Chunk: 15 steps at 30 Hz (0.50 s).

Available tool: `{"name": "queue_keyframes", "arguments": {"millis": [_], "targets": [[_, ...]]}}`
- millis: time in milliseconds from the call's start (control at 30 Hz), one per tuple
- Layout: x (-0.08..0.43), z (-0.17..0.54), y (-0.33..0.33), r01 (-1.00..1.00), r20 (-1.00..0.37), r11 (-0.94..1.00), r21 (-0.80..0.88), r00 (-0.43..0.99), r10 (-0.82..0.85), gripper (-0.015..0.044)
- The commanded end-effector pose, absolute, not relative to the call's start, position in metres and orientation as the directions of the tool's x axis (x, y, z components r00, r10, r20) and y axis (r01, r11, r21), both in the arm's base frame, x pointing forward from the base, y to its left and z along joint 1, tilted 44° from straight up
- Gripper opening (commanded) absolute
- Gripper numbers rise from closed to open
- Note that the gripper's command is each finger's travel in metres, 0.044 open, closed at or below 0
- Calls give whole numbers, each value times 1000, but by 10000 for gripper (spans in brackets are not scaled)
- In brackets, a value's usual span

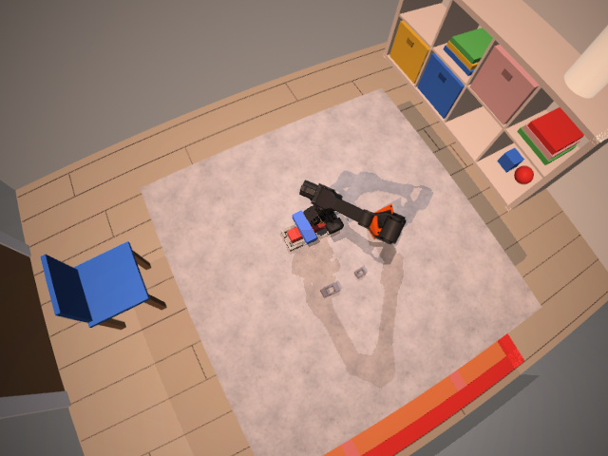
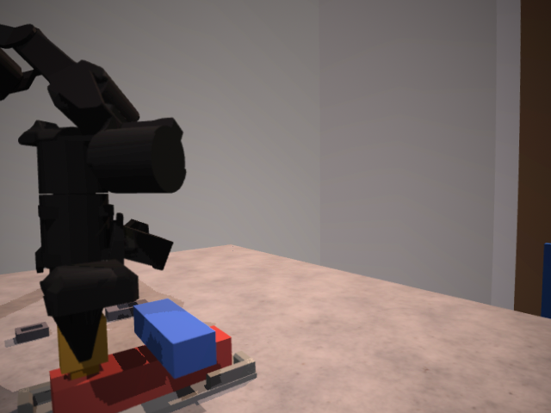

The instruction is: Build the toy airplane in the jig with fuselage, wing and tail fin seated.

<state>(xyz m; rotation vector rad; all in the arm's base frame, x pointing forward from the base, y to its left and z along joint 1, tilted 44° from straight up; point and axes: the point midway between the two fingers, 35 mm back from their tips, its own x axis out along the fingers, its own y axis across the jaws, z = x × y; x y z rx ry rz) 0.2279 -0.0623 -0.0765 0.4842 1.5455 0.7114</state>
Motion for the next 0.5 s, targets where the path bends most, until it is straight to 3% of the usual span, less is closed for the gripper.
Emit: {"name": "queue_keyframes", "arguments": {"millis": [0,33,167,467], "targets": [[228,-76,-62,-108,-725,717,689,-107,680,31],[228,-76,-62,-108,-725,717,689,-107,680,5],[228,-76,-62,-108,-725,717,689,-107,680,0],[228,-76,-62,-108,-725,717,689,-107,680,236]]}}
